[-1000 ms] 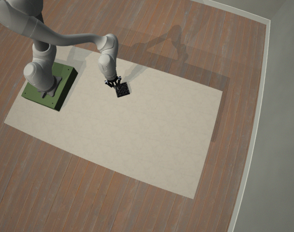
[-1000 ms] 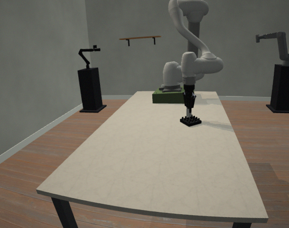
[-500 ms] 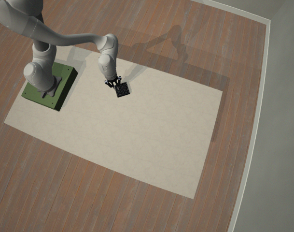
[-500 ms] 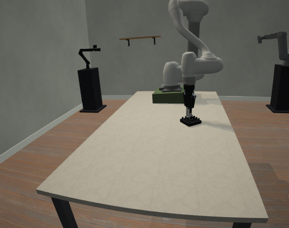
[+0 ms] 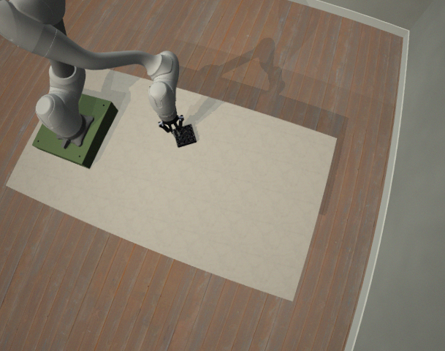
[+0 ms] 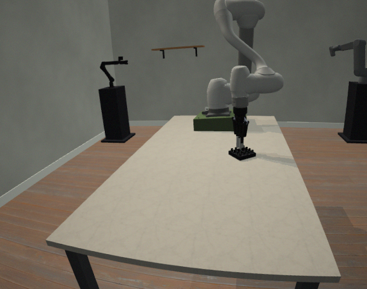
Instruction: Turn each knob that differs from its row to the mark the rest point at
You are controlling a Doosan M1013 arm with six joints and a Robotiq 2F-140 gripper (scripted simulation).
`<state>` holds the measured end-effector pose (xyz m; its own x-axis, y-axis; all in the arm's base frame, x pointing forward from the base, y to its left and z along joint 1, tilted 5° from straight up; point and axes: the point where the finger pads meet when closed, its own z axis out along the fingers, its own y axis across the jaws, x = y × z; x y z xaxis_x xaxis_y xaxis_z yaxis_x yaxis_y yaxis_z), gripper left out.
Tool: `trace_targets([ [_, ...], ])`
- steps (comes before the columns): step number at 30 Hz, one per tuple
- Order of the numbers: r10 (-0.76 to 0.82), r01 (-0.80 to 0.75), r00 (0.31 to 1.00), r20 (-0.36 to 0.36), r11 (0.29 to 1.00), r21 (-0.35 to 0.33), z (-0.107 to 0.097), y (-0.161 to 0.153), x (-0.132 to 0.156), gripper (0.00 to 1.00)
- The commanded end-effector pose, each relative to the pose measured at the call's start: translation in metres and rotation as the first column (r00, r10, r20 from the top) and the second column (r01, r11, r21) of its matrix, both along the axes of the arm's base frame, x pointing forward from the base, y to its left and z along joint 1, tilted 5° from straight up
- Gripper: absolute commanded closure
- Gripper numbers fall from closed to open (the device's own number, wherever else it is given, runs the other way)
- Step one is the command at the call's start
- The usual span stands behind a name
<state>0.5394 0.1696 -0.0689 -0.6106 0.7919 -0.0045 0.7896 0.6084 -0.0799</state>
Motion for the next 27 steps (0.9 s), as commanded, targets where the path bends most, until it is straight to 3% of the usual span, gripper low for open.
trace_targets([
  [1,0.0,0.0,1.0,0.0,1.0,0.0,0.0,0.0,0.0,0.88],
  [9,0.0,0.0,1.0,0.0,1.0,0.0,0.004,0.0,0.0,0.88],
  [27,0.0,0.0,1.0,0.0,1.0,0.0,0.038,0.002,0.002,0.88],
])
